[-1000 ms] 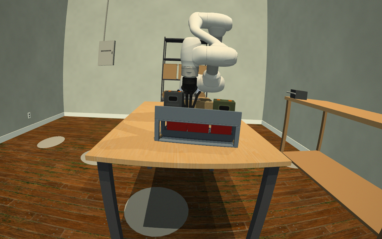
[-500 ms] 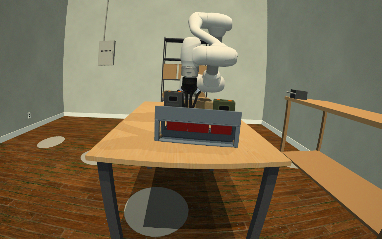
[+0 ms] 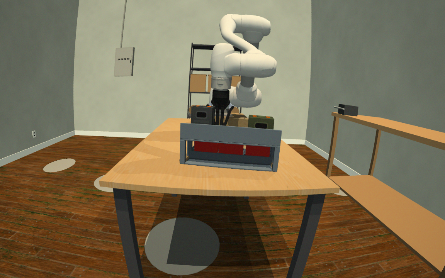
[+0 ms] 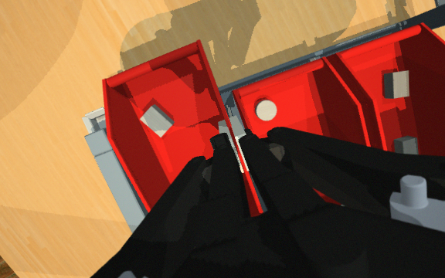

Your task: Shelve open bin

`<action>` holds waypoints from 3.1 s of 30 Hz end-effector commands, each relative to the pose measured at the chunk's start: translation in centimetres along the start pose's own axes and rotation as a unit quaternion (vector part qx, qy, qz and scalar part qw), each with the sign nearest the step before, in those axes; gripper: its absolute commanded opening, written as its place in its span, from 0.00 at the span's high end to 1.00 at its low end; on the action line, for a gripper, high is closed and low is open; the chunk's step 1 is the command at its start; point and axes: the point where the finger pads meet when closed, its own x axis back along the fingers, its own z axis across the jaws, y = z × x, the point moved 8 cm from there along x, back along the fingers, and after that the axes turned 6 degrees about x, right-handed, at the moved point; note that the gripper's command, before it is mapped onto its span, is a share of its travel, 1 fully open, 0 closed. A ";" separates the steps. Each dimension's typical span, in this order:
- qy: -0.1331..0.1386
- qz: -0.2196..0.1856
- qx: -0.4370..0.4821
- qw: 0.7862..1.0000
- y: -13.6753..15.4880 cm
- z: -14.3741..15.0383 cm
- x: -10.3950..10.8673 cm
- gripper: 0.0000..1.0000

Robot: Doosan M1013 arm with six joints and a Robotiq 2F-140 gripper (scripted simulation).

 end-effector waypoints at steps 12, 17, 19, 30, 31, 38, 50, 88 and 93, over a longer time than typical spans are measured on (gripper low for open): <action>-0.001 -0.010 0.000 1.000 -0.2 0.0 -0.1 1.00; -0.001 -0.013 0.000 1.000 -0.3 0.0 -0.2 1.00; -0.001 -0.013 0.000 1.000 -0.3 0.0 -0.2 1.00; -0.001 -0.014 0.000 1.000 -0.3 0.0 -0.2 1.00; -0.001 -0.014 0.000 1.000 -0.3 0.0 -0.2 1.00; -0.001 -0.014 0.000 1.000 -0.3 0.0 -0.2 1.00; -0.001 -0.014 0.000 1.000 -0.3 0.0 -0.2 1.00; -0.001 -0.014 0.000 1.000 -0.3 0.0 -0.2 0.94; -0.001 -0.014 0.000 1.000 -0.3 0.0 -0.2 0.94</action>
